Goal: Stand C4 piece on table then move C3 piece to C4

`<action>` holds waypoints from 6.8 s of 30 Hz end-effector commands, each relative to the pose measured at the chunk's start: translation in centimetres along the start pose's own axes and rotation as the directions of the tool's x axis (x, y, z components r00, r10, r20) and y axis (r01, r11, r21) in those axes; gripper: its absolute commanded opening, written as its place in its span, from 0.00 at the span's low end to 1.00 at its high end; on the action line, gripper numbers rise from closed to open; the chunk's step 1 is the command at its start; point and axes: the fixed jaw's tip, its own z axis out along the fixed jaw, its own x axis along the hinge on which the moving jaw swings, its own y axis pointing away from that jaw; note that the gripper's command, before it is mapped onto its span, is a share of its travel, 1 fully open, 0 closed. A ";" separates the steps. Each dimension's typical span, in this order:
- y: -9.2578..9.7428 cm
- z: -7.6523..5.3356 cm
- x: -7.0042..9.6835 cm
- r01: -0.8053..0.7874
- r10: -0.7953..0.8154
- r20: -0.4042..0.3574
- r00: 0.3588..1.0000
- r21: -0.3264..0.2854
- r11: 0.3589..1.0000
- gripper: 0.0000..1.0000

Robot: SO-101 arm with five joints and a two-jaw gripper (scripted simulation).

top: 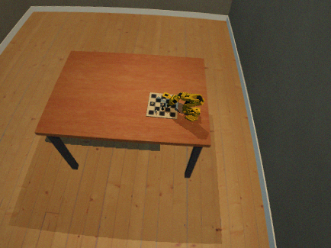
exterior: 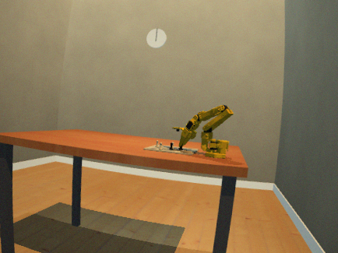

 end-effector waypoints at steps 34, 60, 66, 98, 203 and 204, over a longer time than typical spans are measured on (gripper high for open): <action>-0.3 -3.3 -1.9 -0.007 0.007 0.005 1.000 0.008 1.000 0.00; 8.7 -3.2 -2.5 0.391 -0.389 0.057 0.919 -0.229 0.891 0.00; 13.8 -3.1 -2.8 0.530 -0.526 0.106 0.844 -0.312 0.788 0.00; 15.9 -2.8 -2.9 0.573 -0.567 0.125 0.814 -0.338 0.747 0.00; 15.8 0.2 -0.9 0.573 -0.568 0.124 0.814 -0.338 0.747 0.00; 15.8 0.2 -0.9 0.573 -0.568 0.124 0.814 -0.338 0.747 0.00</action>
